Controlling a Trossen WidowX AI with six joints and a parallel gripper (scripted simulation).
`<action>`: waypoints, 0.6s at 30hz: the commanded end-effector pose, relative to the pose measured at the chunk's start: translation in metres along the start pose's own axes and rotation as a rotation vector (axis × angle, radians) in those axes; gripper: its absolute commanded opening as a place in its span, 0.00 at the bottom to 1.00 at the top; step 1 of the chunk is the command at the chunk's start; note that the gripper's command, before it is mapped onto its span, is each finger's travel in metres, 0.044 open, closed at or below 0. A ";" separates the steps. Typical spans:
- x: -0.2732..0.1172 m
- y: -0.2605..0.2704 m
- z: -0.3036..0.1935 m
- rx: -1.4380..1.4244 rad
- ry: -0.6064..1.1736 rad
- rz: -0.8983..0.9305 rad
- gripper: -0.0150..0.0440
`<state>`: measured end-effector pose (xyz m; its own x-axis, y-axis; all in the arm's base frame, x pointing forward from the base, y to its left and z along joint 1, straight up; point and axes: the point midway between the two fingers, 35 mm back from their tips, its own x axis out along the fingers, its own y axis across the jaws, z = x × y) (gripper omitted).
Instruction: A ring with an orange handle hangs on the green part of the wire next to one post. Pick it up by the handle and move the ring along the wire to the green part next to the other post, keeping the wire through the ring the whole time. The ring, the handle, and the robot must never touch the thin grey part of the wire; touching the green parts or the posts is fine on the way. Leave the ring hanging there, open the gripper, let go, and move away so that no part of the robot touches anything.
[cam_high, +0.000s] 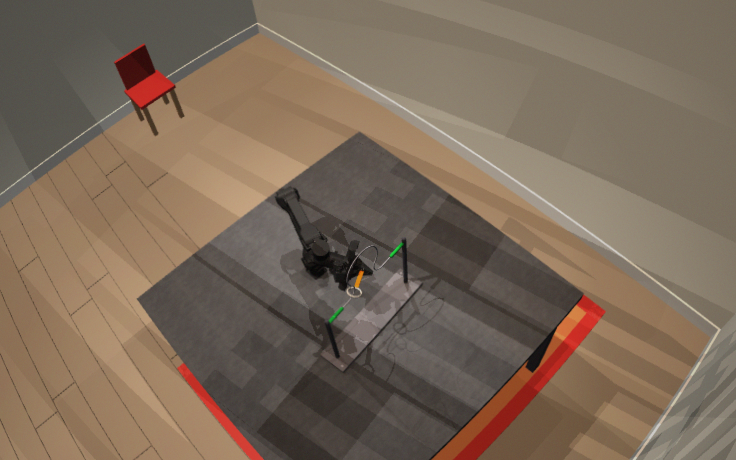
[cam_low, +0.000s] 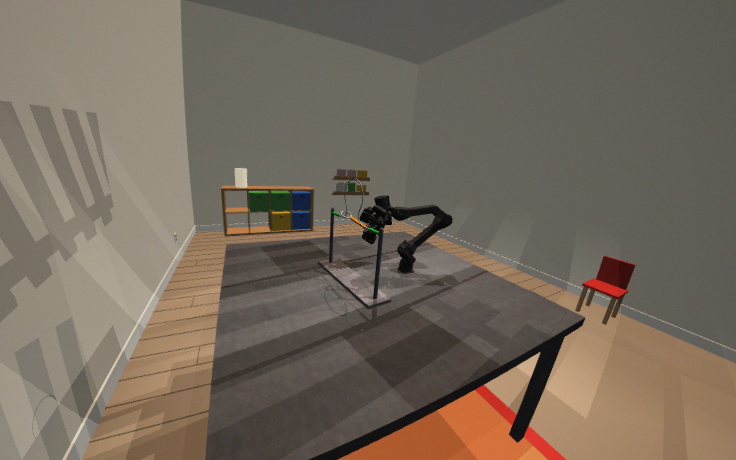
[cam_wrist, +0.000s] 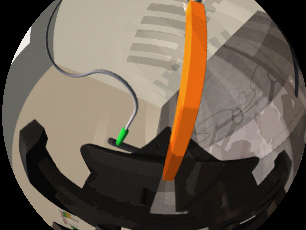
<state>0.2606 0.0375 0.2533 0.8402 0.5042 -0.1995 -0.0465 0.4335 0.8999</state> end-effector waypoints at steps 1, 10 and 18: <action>-0.007 0.014 0.002 0.060 0.045 0.036 0.00; -0.010 0.033 0.004 0.172 0.059 0.091 0.00; -0.011 0.042 0.006 0.227 0.061 0.117 0.00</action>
<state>0.2532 0.0445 0.2865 0.8035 0.5815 -0.1275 -0.0054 0.2212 0.9752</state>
